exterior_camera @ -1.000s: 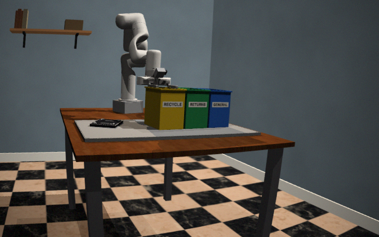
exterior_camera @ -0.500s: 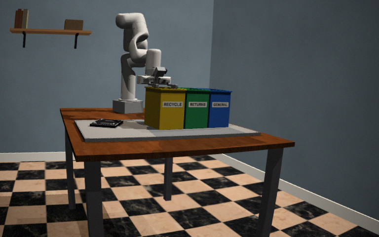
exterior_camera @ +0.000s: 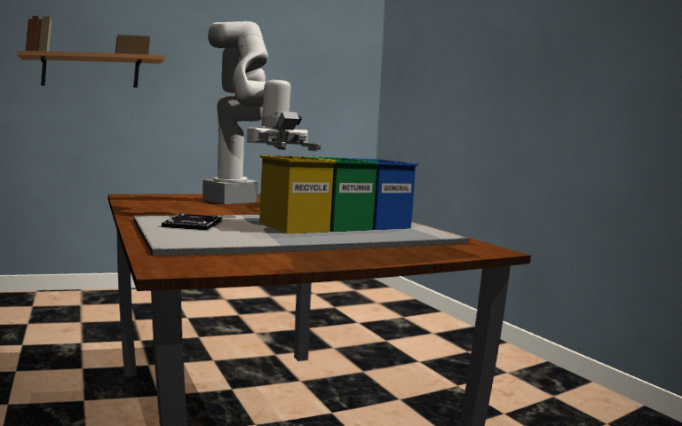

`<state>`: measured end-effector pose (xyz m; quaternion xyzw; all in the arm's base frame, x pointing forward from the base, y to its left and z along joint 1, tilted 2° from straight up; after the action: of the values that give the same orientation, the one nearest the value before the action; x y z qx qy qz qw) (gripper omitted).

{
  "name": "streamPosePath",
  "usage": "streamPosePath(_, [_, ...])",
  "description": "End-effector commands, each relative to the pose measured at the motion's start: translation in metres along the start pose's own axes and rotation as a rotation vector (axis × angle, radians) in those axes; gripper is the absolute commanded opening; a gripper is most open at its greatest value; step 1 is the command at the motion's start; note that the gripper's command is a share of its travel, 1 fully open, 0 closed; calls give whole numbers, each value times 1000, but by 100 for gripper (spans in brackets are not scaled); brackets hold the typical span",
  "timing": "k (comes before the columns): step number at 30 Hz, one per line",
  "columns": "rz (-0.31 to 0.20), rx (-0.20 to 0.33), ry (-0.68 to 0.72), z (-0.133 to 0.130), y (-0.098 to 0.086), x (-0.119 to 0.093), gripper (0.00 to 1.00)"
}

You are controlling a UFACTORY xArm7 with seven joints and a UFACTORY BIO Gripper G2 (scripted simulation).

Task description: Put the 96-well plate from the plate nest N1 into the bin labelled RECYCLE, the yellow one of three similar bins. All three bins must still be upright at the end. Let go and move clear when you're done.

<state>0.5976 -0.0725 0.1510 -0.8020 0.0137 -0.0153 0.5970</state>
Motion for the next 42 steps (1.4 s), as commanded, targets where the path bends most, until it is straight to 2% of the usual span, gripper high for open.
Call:
streamPosePath(1, [-4,0,1,-2,-8,1,18])
streamPosePath(11, [-4,0,1,-2,-8,1,18])
streamPosePath(13, [14,0,65,0,-14,-7,18])
streamPosePath(16, [17,0,78,0,-17,-12,18])
streamPosePath(31, [17,0,78,-5,-57,-75,18])
streamPosePath(33, [17,0,78,-5,-57,-75,18])
streamPosePath(42, [17,0,78,-8,-81,-112,18])
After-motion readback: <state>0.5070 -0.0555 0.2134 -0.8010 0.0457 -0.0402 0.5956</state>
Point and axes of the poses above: the point midway between the two finger pads, its own x axis out along the fingers, its own z axis across the jaws, y = z × x, the point moved 4 cm from there along -x, back along the fingers, and after that the axes turned 15 degrees about -x, right-handed, at the moved point
